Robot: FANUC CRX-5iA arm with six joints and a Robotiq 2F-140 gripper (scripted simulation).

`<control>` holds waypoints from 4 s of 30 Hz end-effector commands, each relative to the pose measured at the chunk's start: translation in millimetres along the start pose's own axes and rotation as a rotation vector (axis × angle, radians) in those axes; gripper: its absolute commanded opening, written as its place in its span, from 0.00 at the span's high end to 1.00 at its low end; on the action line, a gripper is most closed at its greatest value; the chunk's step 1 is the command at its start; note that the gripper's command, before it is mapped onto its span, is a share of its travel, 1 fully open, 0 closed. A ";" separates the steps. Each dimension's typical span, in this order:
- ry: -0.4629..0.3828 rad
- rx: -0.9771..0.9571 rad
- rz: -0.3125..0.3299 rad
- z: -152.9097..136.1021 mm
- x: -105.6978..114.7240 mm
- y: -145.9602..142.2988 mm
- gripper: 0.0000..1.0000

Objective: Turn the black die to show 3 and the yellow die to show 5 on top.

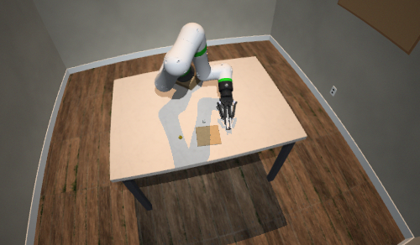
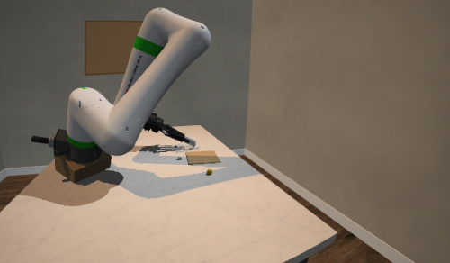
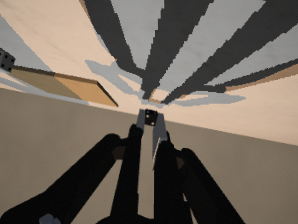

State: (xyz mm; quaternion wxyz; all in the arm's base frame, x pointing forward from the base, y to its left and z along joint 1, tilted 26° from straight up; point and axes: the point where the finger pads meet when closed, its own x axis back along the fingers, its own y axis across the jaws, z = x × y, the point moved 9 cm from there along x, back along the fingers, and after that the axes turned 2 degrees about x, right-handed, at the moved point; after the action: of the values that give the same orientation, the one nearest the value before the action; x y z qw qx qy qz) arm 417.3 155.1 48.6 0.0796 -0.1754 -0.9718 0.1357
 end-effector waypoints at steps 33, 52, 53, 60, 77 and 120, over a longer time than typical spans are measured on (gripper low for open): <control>0.000 0.000 0.000 8.3 -4.4 0.3 0.93; 0.000 0.000 0.000 8.3 -4.4 0.3 0.93; 0.000 0.000 0.000 8.3 -4.4 0.3 0.93; 0.000 0.000 0.000 8.3 -4.4 0.3 0.89; 0.000 0.000 0.000 8.3 -4.4 0.3 0.81; 0.000 0.000 0.000 8.3 -0.8 0.3 0.81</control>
State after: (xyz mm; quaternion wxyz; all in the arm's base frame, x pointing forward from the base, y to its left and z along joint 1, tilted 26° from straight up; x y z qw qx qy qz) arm 418.1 152.4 40.3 0.0796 -0.1754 -0.9718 0.1357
